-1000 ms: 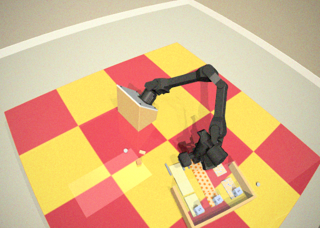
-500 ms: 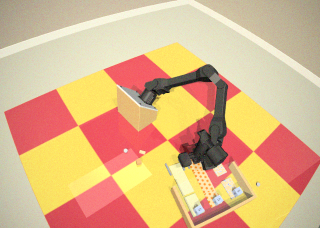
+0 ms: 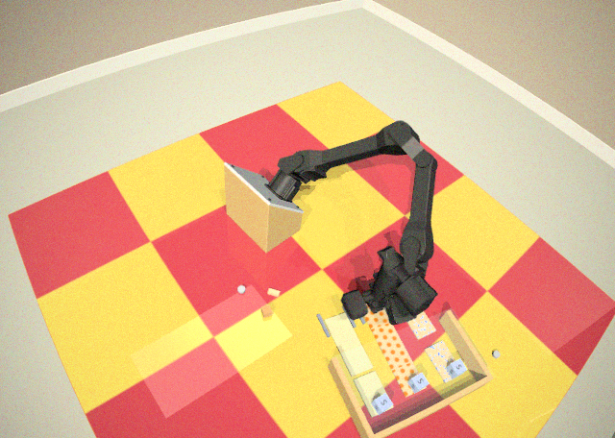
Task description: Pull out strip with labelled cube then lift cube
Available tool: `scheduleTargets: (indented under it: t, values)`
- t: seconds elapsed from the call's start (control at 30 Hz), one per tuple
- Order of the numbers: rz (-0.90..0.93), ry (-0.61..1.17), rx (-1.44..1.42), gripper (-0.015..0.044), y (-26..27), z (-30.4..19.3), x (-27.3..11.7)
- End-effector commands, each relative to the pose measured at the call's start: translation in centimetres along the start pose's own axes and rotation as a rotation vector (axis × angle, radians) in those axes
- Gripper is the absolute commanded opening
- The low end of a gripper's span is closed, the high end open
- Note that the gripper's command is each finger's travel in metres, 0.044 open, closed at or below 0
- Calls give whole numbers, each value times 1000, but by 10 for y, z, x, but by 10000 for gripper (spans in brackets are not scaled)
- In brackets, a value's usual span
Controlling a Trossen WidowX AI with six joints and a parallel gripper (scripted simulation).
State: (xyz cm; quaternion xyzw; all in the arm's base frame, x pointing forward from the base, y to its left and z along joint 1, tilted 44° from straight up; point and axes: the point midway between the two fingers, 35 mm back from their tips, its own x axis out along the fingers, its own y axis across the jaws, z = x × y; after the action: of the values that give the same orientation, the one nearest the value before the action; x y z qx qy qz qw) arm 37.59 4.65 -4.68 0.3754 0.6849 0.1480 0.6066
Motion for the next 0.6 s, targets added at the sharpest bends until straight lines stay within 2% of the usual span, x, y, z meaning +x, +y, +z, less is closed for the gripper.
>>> scheduleTargets:
  t: [0.0, 0.57]
  values:
    - [-1, 17, 8, 0, -1, -11, 5]
    - [-1, 19, 9, 0, -2, -37, 6]
